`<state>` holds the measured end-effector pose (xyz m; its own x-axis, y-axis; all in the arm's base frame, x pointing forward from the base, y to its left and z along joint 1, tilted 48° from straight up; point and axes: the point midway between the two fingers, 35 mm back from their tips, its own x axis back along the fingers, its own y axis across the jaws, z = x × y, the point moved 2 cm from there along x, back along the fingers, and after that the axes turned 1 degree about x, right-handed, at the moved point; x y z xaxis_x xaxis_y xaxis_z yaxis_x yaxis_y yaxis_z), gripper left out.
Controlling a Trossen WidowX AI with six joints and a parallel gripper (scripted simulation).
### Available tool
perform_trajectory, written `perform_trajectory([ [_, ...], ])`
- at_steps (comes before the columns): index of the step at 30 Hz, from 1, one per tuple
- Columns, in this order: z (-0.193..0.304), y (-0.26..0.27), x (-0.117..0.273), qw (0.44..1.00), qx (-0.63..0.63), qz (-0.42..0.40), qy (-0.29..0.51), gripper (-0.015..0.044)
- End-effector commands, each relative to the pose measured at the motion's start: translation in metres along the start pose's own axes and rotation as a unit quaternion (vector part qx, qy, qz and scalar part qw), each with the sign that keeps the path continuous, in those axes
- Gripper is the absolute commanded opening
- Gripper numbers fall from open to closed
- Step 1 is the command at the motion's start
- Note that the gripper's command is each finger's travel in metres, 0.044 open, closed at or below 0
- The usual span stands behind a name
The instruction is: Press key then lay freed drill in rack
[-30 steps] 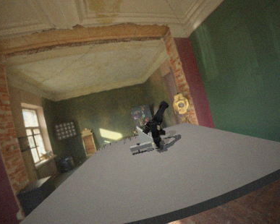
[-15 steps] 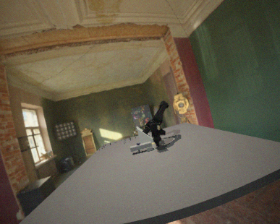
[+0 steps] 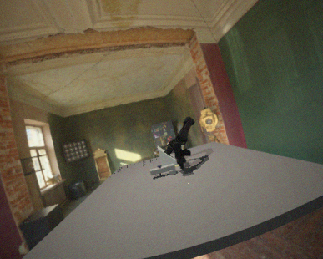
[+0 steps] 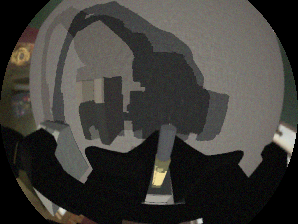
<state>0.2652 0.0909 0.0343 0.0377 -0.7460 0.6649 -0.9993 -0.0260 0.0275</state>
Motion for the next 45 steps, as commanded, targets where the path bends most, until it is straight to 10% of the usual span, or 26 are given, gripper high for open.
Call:
perform_trajectory([
  [1,0.000,0.001,0.002,1.000,-0.001,0.000,0.001,0.0000],
  [45,-0.056,-0.002,0.004,1.000,-0.001,0.000,-0.001,0.0000],
])
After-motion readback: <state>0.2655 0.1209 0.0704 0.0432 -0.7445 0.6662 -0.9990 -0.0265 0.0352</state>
